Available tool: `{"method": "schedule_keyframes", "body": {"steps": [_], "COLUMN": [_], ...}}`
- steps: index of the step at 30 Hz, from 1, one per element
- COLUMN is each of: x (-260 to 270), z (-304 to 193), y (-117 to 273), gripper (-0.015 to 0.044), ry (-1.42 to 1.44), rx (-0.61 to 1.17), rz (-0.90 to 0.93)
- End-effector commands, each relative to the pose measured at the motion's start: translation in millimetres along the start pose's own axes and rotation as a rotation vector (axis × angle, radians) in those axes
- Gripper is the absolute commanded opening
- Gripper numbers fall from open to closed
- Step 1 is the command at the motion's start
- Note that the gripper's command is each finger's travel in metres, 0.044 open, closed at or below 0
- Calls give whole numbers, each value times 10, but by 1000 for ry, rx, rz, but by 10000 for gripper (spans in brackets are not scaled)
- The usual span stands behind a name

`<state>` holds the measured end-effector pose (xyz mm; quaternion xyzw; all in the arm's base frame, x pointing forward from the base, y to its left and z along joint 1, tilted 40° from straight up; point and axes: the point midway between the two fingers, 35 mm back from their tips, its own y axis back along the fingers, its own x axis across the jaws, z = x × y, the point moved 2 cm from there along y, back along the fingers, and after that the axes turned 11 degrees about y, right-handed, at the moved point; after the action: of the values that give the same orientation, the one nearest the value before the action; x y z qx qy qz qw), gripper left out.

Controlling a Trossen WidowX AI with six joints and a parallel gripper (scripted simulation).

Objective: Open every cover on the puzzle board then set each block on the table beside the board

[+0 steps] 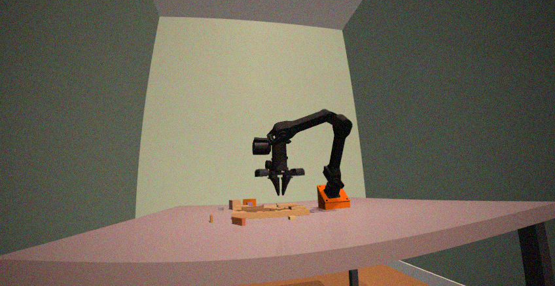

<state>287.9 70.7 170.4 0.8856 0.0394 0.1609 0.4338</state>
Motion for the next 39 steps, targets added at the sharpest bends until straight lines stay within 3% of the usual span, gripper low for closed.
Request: {"method": "schedule_keyframes", "body": {"steps": [1, 22, 29, 39], "x": [-69, -645, -675, -679], "z": [274, 1301, 1286, 1284], "y": [-11, -23, -69, -495], "gripper": [0, 0, 0, 0], "ry": [11, 69, 71, 71], "rx": [-10, 17, 19, 21], "rz": [-6, 0, 1, 2]}}
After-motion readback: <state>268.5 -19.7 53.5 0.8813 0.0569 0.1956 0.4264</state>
